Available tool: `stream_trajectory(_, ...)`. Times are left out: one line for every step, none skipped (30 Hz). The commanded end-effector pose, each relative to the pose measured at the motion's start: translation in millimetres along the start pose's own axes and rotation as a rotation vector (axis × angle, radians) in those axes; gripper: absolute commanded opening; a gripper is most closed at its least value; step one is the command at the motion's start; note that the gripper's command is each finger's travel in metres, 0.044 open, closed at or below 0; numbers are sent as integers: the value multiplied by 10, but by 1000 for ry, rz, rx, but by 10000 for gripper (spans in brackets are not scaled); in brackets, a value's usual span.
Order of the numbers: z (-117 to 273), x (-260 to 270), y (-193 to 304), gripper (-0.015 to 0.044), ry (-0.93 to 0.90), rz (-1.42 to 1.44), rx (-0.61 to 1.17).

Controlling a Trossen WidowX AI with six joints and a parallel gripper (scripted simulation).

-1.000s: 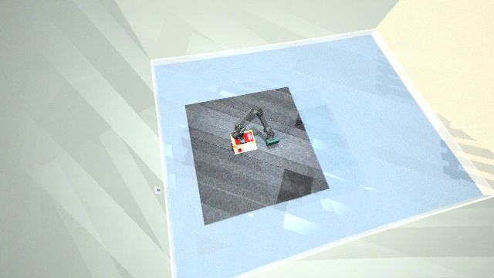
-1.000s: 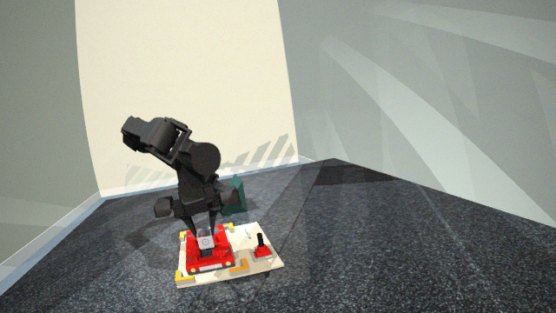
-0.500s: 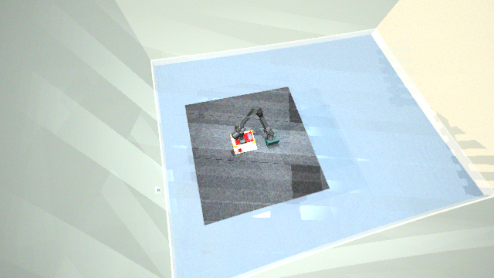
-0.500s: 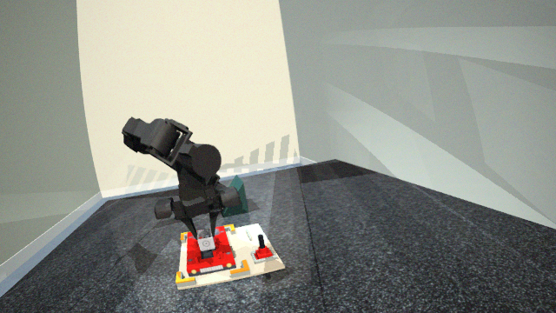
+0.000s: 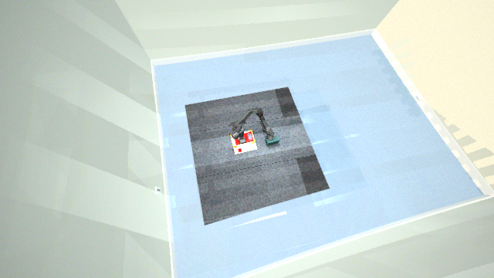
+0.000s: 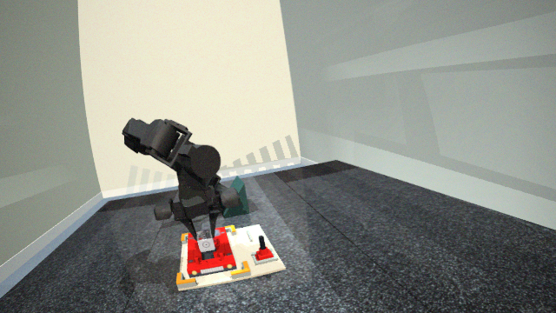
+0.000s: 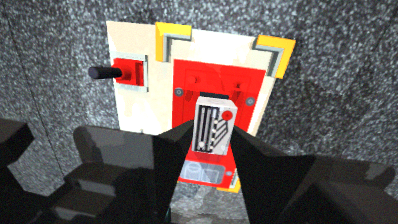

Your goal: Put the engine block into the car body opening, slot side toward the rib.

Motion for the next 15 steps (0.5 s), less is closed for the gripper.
stream_trajectory(13, -20, -5, 160, 1, 1, -5)
stream_trajectory(13, -20, -5, 160, 1, 1, -5)
stream_trajectory(13, -20, -5, 160, 1, 1, -5)
stream_trajectory(13, -20, -5, 160, 1, 1, -5)
stream_trajectory(13, -20, -5, 160, 1, 1, -5)
stream_trajectory(13, -20, -5, 160, 1, 1, -5)
stream_trajectory(13, -20, -5, 160, 1, 1, -5)
stream_trajectory(13, -20, -5, 160, 1, 1, -5)
stream_trajectory(13, -20, -5, 160, 1, 1, -5)
stream_trajectory(14, -21, -5, 160, 1, -3, -5)
stream_trajectory(14, -21, -4, 160, 1, -12, -5)
stream_trajectory(14, -21, -4, 160, 1, -23, -5)
stream_trajectory(14, -22, -3, 160, 1, -37, -5)
stream_trajectory(13, -22, -3, 160, 1, -41, -5)
stream_trajectory(11, -22, -2, 160, 1, -49, -5)
Point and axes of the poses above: the point midway between the two fingers, 35 mm back from their tips, its own z axis back along the fingers, its own x axis across the jaws, y = z × x, the point moved 2 cm from there along z, back along the fingers, and after that the axes turned 6 degrees about -z, right-handed, at the moved point
